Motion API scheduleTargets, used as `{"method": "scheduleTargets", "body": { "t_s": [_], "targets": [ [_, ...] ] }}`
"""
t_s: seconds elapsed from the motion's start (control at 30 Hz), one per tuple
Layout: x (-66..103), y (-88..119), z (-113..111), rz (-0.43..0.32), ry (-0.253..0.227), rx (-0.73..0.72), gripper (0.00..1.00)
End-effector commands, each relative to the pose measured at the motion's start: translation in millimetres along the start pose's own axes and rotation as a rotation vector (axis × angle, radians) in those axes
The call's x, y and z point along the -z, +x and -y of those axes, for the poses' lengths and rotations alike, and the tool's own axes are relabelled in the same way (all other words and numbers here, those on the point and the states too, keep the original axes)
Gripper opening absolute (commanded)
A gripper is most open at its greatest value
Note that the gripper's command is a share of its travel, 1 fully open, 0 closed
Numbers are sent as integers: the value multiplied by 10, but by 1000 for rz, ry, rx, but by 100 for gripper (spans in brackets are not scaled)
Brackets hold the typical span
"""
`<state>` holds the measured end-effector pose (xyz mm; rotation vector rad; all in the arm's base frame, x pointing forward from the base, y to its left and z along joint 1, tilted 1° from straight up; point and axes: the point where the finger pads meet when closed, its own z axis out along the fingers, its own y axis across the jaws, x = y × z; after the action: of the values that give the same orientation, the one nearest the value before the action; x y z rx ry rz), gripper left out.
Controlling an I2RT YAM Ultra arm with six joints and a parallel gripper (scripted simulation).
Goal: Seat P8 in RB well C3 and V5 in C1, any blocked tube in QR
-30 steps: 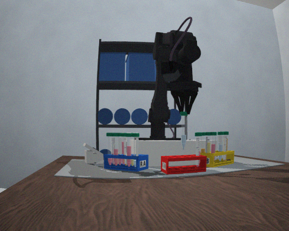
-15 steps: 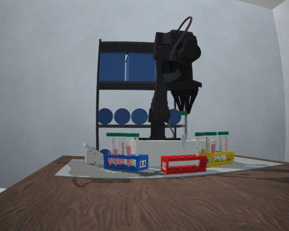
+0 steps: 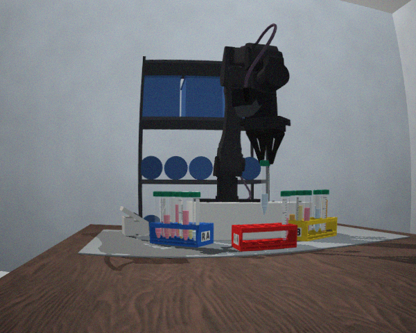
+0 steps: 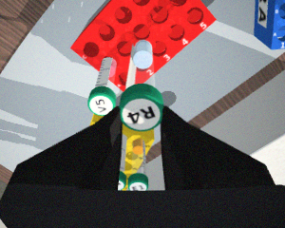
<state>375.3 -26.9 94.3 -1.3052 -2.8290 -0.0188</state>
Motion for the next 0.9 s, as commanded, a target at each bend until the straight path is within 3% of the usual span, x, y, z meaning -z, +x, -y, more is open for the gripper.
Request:
{"method": "scheduleTargets", "body": {
  "t_s": [0.0,0.87],
  "targets": [
    [23,-75,-104,23,-17,5,0],
    [-49,-117,-121,27,-21,0,0]
  ]
}}
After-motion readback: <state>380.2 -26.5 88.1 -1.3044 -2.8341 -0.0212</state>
